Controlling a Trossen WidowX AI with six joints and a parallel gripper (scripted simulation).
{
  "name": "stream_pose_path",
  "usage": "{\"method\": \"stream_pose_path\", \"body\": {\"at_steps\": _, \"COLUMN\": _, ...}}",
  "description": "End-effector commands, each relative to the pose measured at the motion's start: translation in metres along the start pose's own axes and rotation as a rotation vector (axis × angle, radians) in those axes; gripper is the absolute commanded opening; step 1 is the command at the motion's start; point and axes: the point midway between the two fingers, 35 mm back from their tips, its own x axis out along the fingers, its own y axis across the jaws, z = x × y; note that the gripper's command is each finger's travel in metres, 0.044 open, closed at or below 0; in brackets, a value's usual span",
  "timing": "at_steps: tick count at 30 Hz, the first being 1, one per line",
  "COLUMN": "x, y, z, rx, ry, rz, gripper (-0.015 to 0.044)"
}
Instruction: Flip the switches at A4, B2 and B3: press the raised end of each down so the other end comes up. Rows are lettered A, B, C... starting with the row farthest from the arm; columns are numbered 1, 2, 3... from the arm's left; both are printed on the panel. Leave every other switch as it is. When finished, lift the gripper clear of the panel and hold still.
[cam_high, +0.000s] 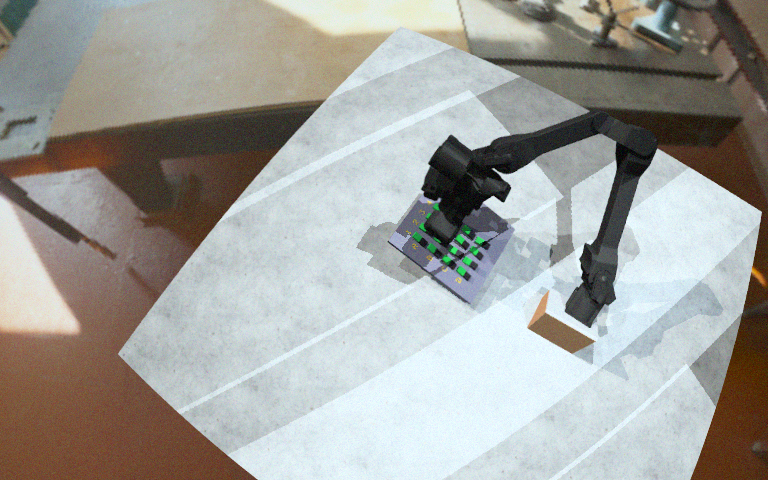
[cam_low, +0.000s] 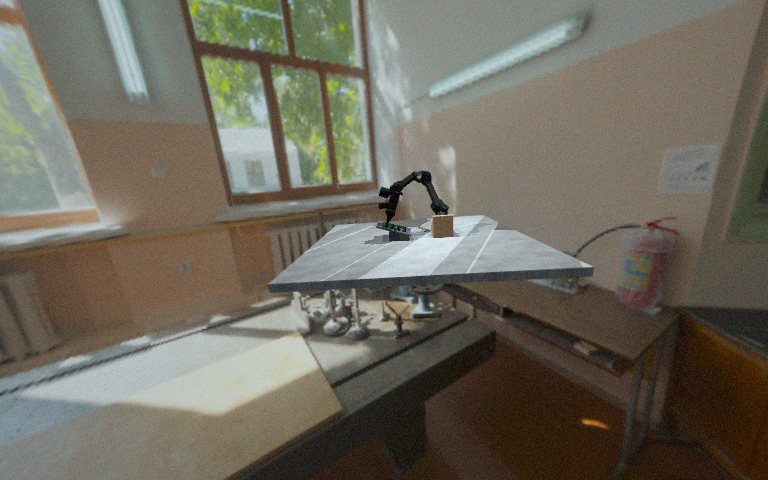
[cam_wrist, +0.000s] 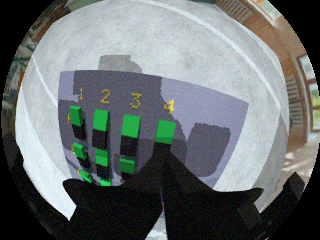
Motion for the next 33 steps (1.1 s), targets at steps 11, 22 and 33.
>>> {"method": "stream_pose_path", "body": {"at_steps": 11, "x": 0.003, "y": 0.001, "z": 0.000, "rx": -0.001, "ry": 0.001, "rz": 0.006, "gripper": 0.0000}}
{"method": "stream_pose_path", "body": {"at_steps": 22, "x": -0.062, "y": 0.001, "z": 0.002, "rx": -0.001, "ry": 0.028, "rz": 0.008, "gripper": 0.0000}}
{"method": "stream_pose_path", "body": {"at_steps": 33, "x": -0.064, "y": 0.058, "z": -0.038, "rx": -0.002, "ry": 0.029, "rz": 0.011, "gripper": 0.0000}}
